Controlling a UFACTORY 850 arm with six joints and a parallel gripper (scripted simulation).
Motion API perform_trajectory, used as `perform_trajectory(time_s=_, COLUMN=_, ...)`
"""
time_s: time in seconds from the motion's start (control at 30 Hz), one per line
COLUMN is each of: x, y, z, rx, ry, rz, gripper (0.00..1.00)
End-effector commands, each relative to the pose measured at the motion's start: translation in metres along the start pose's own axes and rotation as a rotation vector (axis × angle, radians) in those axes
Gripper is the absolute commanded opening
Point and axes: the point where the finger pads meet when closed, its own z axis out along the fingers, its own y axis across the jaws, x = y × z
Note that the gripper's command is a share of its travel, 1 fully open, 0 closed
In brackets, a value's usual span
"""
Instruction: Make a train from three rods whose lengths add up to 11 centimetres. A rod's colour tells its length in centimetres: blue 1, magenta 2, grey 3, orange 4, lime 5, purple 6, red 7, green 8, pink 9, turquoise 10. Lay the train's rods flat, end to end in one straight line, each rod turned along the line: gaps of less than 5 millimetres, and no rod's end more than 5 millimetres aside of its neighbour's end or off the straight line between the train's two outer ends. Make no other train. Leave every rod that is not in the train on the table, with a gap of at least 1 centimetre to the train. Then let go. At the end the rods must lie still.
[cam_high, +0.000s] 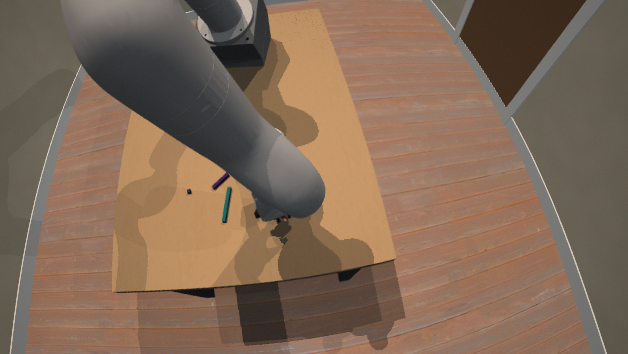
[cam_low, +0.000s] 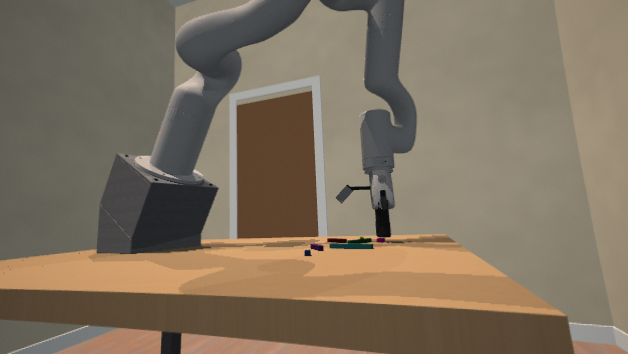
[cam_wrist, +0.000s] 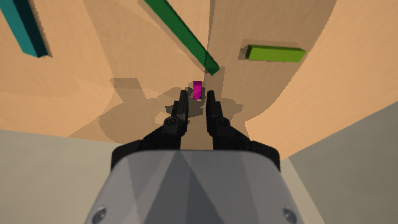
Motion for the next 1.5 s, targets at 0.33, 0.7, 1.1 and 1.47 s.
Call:
perform_trajectory(time_s=0.33, x=-0.0008, y=0.0, z=0.0092, rx=0.0, ry=-0.002, rz=0.0, gripper=0.24)
perform_trajectory(time_s=0.7, x=-0.0008, y=0.0, z=0.0109, rx=0.0, ry=-0.002, rz=0.0, gripper=0.24)
perform_trajectory(time_s=1.1, x=-0.0008, y=0.0, z=0.0109, rx=0.0, ry=-0.002, rz=0.0, gripper=0.24)
perform_trajectory(time_s=1.47, x=-0.0008, y=0.0, z=0.0109, rx=0.0, ry=-0.002, rz=0.0, gripper=0.24)
